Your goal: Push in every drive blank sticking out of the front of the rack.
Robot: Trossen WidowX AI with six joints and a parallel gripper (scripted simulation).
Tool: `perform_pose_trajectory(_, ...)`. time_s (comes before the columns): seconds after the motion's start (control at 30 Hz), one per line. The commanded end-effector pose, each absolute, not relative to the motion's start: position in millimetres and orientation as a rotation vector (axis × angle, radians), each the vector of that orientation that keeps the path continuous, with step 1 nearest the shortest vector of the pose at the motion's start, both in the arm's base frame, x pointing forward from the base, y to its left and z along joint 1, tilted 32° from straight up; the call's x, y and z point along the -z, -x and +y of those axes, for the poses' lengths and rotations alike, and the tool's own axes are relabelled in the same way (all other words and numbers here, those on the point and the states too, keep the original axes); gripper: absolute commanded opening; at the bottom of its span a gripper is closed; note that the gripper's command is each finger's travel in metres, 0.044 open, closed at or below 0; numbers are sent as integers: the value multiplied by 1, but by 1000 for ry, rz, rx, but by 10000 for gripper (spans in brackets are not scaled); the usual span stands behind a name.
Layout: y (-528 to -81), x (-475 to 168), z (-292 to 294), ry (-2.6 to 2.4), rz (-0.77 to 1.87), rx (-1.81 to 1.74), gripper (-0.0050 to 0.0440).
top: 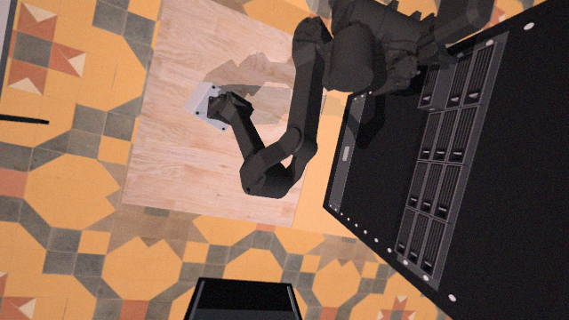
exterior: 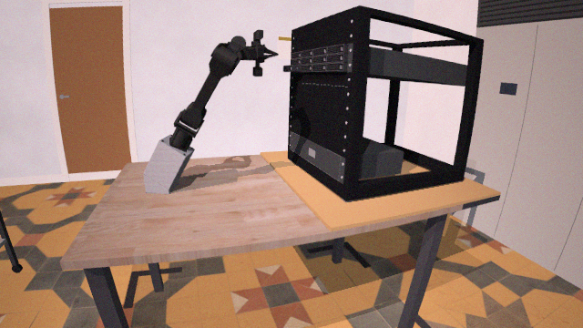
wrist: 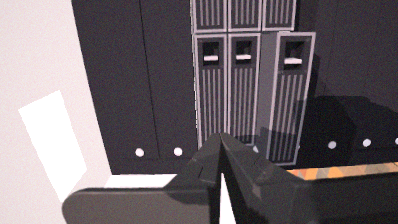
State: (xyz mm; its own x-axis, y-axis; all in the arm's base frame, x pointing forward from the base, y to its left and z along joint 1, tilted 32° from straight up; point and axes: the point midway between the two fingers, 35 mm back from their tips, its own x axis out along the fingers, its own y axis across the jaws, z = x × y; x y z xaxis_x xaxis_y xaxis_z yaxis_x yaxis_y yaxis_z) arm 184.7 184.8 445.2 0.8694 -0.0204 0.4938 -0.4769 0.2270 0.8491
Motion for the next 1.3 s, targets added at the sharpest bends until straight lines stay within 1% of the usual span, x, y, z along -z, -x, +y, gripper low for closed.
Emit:
perform_pose_trajectory(0.0,-183,-446,182,-1327,-448,-330,-50)
perform_pose_trajectory(0.3,-185,-447,181,-1327,-448,-330,-50)
perform_pose_trajectory(0.57,-213,-463,181,-1327,-448,-330,-50)
perform_pose_trajectory(1.27,-214,-463,181,-1327,-448,-330,-50)
